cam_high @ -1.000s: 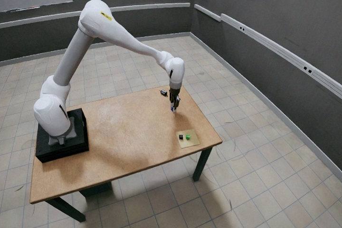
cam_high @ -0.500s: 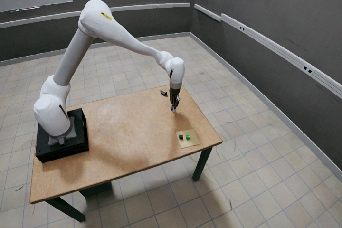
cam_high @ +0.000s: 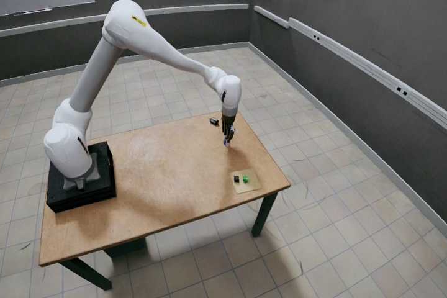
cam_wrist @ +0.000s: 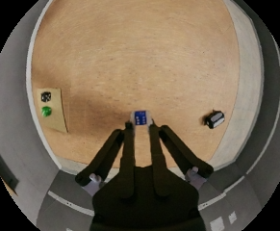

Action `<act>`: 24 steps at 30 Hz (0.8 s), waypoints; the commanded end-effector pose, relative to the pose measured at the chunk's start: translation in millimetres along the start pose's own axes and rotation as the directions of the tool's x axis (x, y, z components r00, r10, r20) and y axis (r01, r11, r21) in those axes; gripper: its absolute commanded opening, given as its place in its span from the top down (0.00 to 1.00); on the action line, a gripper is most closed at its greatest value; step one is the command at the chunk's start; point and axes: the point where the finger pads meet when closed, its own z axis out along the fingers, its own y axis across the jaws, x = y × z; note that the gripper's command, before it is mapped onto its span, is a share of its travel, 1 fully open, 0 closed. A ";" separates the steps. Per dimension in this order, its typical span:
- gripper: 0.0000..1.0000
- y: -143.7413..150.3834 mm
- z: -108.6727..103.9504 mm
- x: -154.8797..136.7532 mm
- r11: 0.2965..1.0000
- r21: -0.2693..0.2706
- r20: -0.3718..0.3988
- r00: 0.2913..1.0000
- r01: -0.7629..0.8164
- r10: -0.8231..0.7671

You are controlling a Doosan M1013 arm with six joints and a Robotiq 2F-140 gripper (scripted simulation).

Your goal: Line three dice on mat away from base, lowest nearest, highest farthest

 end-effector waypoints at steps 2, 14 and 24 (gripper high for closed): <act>0.79 0.1 -1.1 -0.6 1.000 0.000 0.001 1.000 0.000 0.000; 0.79 0.0 -26.8 -0.5 1.000 0.000 0.001 1.000 0.000 0.000; 0.79 0.0 -84.5 -0.4 1.000 0.000 0.001 1.000 0.000 0.000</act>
